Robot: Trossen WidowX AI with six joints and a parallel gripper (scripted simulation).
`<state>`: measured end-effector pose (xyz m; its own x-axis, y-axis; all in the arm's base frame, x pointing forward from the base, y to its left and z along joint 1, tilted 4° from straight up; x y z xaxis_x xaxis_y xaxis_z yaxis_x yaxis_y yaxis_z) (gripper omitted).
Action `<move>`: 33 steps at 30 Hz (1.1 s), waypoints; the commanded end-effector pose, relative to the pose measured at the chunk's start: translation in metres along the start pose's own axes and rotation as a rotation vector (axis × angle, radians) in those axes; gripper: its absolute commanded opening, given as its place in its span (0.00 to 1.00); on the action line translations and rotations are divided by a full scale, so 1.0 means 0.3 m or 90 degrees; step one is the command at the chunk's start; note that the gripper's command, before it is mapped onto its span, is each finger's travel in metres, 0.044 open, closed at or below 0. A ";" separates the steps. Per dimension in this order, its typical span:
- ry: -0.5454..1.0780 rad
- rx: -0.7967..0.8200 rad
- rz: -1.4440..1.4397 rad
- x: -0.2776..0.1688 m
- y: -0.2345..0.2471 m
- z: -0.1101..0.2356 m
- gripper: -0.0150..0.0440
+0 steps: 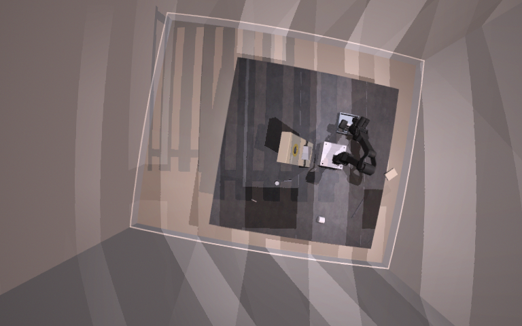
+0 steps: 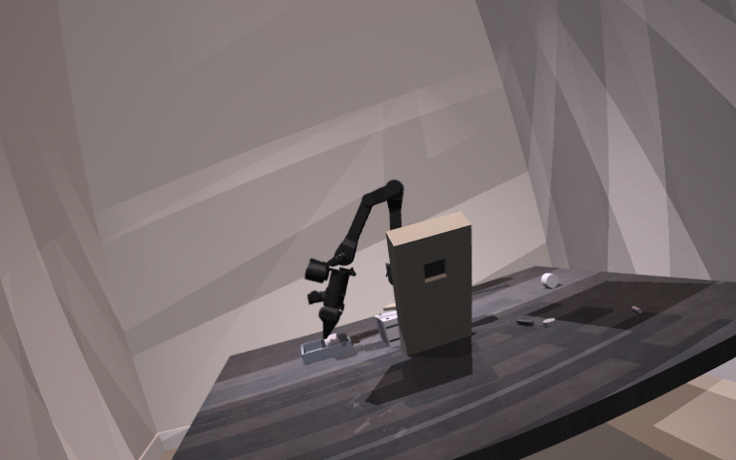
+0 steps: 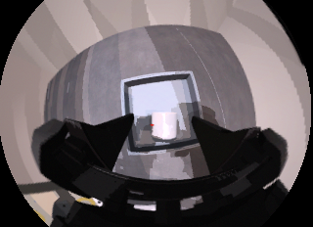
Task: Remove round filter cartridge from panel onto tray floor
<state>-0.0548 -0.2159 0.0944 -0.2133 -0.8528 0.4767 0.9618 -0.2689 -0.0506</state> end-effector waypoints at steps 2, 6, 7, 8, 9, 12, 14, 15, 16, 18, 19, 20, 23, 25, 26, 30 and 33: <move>-0.015 -0.001 -0.003 0.092 0.003 0.152 1.00; -0.022 0.003 -0.001 0.094 0.003 0.144 1.00; -0.022 0.003 -0.001 0.094 0.003 0.144 1.00; -0.022 0.003 -0.001 0.094 0.003 0.144 1.00; -0.022 0.003 -0.001 0.094 0.003 0.144 1.00; -0.022 0.003 -0.001 0.094 0.003 0.144 1.00; -0.022 0.003 -0.001 0.094 0.003 0.144 1.00; -0.022 0.003 -0.001 0.094 0.003 0.144 1.00; -0.022 0.003 -0.001 0.094 0.003 0.144 1.00; -0.022 0.003 -0.001 0.094 0.003 0.144 1.00; -0.022 0.003 -0.001 0.094 0.003 0.144 1.00; -0.022 0.003 -0.001 0.094 0.003 0.144 1.00; -0.022 0.003 -0.001 0.094 0.003 0.144 1.00; -0.022 0.003 -0.001 0.094 0.003 0.144 1.00; -0.022 0.003 -0.001 0.094 0.003 0.144 1.00; -0.022 0.003 -0.001 0.094 0.003 0.144 1.00; -0.022 0.003 -0.001 0.094 0.003 0.144 1.00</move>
<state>-0.0524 -0.2208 0.1457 -0.2098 -0.8360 0.5070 0.9620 -0.2691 -0.0458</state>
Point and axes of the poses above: the point midway between the two fingers, 35 mm back from their tips, its own z axis back along the fingers, its own y axis across the jaws, x = y × z, the point moved 9 cm from there along z, back along the fingers, and after that the axes turned 2 degrees about -z, right-handed, at the moved point
